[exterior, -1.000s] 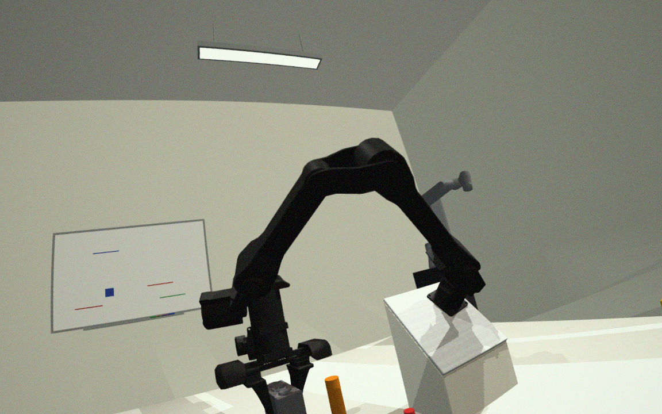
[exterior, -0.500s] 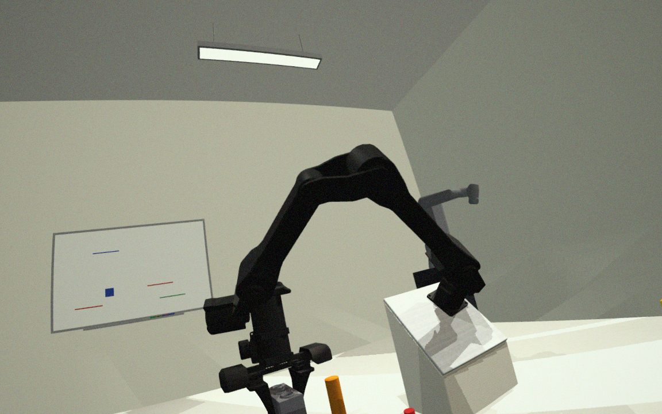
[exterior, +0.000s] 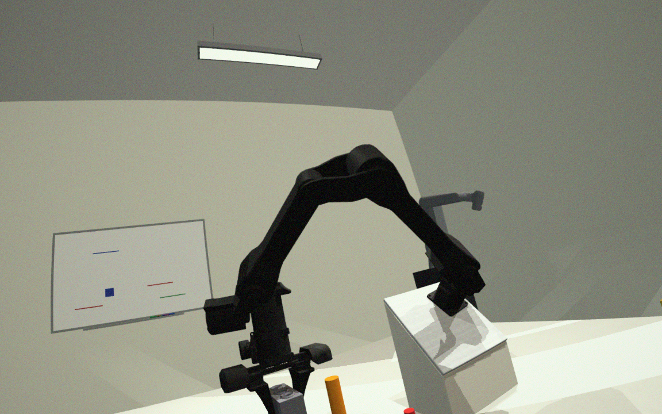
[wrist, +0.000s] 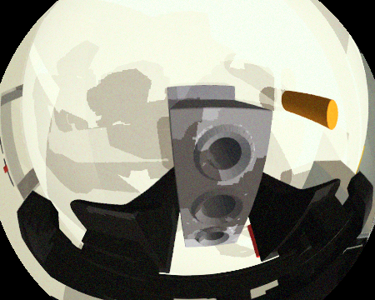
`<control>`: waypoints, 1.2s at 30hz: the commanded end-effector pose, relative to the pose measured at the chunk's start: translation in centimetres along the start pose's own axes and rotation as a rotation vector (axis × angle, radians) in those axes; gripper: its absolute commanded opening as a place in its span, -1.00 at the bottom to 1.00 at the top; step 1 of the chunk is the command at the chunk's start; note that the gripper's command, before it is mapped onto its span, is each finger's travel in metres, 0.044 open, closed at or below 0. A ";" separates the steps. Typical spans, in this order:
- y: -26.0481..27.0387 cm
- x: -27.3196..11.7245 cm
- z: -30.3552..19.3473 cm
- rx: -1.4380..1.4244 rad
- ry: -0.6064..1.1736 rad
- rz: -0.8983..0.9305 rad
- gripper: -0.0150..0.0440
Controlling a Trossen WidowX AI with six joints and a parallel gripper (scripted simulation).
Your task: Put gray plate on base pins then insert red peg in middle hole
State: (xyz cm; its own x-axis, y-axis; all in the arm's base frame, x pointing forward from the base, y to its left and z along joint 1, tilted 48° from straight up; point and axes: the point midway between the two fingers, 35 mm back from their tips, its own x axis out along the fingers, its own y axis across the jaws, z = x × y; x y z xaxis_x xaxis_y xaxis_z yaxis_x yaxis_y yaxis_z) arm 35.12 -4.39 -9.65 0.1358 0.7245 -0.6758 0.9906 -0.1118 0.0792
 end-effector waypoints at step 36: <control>0.1 3.7 0.1 -0.009 -0.004 0.002 -0.49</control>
State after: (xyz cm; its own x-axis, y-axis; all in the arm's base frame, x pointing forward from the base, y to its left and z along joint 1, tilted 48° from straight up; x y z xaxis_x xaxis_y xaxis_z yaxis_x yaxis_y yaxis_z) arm 35.65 -1.72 -12.23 0.1362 0.7217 -0.6787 0.9906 -0.1069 0.0851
